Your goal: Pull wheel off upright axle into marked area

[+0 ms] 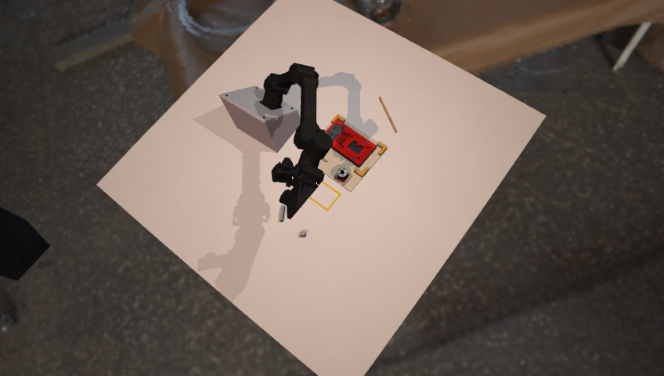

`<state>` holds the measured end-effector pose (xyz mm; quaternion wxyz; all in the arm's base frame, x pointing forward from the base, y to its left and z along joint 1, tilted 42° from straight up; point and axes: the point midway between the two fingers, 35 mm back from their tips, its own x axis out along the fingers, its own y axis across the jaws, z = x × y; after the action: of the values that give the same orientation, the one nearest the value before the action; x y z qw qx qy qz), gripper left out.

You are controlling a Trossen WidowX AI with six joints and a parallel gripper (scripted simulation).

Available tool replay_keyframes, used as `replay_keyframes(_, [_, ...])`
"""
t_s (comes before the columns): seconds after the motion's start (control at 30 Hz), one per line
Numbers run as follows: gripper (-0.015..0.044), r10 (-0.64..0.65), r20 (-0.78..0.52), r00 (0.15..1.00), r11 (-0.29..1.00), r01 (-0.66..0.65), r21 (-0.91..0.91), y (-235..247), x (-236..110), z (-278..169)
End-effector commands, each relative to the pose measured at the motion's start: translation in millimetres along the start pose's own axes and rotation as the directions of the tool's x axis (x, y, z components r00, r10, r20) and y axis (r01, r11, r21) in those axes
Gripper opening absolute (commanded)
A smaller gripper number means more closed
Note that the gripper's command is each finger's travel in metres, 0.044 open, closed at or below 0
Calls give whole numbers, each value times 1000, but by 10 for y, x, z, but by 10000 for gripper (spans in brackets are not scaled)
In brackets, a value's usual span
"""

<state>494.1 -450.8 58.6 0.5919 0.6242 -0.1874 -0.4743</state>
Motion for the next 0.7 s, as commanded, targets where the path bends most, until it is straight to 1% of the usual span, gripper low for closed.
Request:
replay_keyframes(0.0, [300, -132, -136, 982, 987, 118, -111, -303, -165, -371])
replay_keyframes(0.13, [300, -269, -261, 927, 950, 211, -229, -624, -402, -720])
replay_keyframes(0.3, [300, -437, -390, 810, 880, 295, -373, -1026, -795, -1087])
replay_keyframes(0.47, [300, -623, -482, 616, 770, 375, -517, -1474, -1350, -1388])
replay_keyframes(0.67, [300, -787, -524, 324, 617, 425, -663, -1909, -2139, -1594])
